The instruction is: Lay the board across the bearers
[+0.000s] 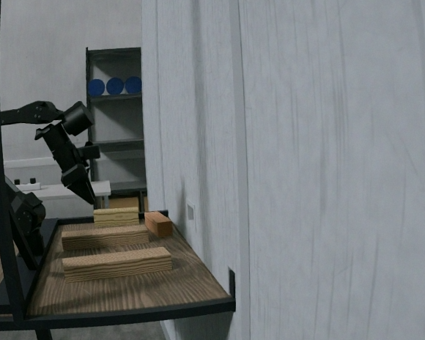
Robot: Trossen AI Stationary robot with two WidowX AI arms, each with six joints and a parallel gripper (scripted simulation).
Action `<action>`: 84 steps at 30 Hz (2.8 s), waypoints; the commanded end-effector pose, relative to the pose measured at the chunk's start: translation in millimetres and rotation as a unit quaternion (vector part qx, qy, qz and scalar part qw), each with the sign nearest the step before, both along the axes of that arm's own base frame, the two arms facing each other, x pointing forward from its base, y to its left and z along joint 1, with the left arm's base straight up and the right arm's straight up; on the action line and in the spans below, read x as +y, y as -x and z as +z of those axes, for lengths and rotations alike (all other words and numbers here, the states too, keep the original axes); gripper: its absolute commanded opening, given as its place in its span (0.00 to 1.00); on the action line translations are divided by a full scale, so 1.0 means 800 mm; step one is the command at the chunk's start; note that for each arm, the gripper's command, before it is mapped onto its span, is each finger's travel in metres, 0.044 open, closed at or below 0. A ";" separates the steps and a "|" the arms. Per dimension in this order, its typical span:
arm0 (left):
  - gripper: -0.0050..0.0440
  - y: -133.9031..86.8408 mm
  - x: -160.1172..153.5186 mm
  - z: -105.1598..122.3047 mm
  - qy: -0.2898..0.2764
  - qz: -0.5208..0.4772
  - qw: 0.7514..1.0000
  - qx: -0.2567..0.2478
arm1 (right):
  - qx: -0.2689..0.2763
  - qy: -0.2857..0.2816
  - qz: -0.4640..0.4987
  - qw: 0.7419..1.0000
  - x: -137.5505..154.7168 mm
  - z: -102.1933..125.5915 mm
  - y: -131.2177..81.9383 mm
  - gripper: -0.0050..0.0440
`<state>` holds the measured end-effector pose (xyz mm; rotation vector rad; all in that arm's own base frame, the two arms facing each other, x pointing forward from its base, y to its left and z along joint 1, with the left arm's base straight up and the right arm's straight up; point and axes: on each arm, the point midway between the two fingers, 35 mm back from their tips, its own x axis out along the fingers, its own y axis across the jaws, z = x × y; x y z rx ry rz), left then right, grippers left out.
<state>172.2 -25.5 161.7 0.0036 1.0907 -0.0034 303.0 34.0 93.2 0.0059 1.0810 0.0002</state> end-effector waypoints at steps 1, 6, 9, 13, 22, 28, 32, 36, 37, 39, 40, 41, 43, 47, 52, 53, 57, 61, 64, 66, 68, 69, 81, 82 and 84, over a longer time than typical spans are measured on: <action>0.92 -0.003 0.000 0.007 0.002 0.001 1.000 -0.011 | -0.033 -0.005 0.003 0.999 0.003 0.025 -0.029 0.65; 0.92 -0.003 0.000 0.007 0.002 0.001 1.000 -0.011 | -0.033 -0.004 0.003 0.999 0.001 0.026 -0.046 0.65; 0.92 -0.003 0.000 0.007 0.002 0.001 1.000 -0.011 | -0.034 -0.004 0.003 0.999 0.001 0.027 -0.056 0.65; 0.92 -0.003 0.000 0.007 0.002 0.001 1.000 -0.011 | -0.034 -0.004 0.003 0.999 0.002 0.027 -0.066 0.65; 0.92 -0.003 0.000 0.007 0.002 0.001 1.000 -0.011 | -0.031 0.006 0.006 0.999 0.002 0.027 -0.087 0.65; 0.92 -0.003 0.000 0.007 0.002 0.001 1.000 -0.011 | -0.031 0.007 0.004 0.999 -0.001 0.028 -0.098 0.65; 0.92 -0.003 0.000 0.007 0.002 0.001 1.000 -0.011 | -0.031 0.007 0.006 0.999 0.001 0.028 -0.100 0.65; 0.92 -0.003 0.000 0.007 0.002 0.001 1.000 -0.011 | -0.032 0.008 0.004 0.999 0.003 0.028 -0.104 0.65; 0.92 -0.003 0.000 0.007 0.002 0.001 1.000 -0.011 | -0.033 0.007 0.005 0.999 0.003 0.029 -0.105 0.65; 0.92 -0.003 0.000 0.007 0.002 0.001 1.000 -0.011 | -0.034 0.007 0.004 0.999 0.003 0.030 -0.105 0.65; 0.92 -0.003 0.000 0.007 0.002 0.001 1.000 -0.011 | -0.034 0.007 0.004 0.999 0.003 0.030 -0.105 0.65; 0.92 -0.003 0.000 0.007 0.002 0.001 1.000 -0.011 | -0.036 0.007 0.004 0.999 0.003 0.032 -0.105 0.65; 0.92 -0.003 0.000 0.007 0.002 0.001 1.000 -0.011 | -0.034 0.001 0.000 0.999 0.002 0.029 -0.104 0.65; 0.92 -0.003 0.000 0.007 0.002 0.001 1.000 -0.011 | -0.037 -0.006 -0.004 0.999 0.001 0.031 -0.101 0.65; 0.92 -0.003 0.000 0.007 0.002 0.001 1.000 -0.011 | -0.038 -0.005 -0.004 0.999 0.002 0.031 -0.101 0.65; 0.92 -0.003 0.000 0.007 0.002 0.001 1.000 -0.011 | -0.038 -0.005 -0.004 0.999 0.002 0.031 -0.101 0.65; 0.92 -0.003 0.000 0.007 0.002 0.001 1.000 -0.011 | -0.043 -0.002 -0.003 0.999 0.001 0.022 -0.096 0.65; 0.92 -0.003 0.000 0.007 0.002 0.001 1.000 -0.011 | -0.076 0.000 -0.001 0.997 0.002 0.011 -0.090 0.65; 0.92 -0.003 0.000 0.007 0.002 0.001 1.000 -0.011 | -0.094 0.001 0.000 0.996 0.001 0.008 -0.088 0.65; 0.92 -0.003 0.000 0.007 0.002 0.001 1.000 -0.011 | -0.097 0.000 -0.001 0.995 0.001 0.007 -0.087 0.65; 0.92 -0.003 0.000 0.007 0.002 0.001 1.000 -0.011 | -0.097 0.000 -0.001 0.995 0.000 0.007 -0.087 0.65; 0.92 -0.003 0.000 0.007 0.002 0.001 1.000 -0.011 | -0.097 0.000 -0.001 0.995 0.000 0.007 -0.087 0.65; 0.92 -0.003 0.000 0.007 0.002 0.001 1.000 -0.011 | -0.102 -0.002 -0.001 0.995 0.001 0.013 -0.091 0.65; 0.92 -0.003 0.000 0.007 0.002 0.001 1.000 -0.011 | -0.102 -0.002 -0.001 0.995 0.001 0.013 -0.091 0.65; 0.92 -0.003 0.000 0.007 0.002 0.001 1.000 -0.011 | -0.102 -0.002 -0.001 0.995 0.001 0.013 -0.091 0.65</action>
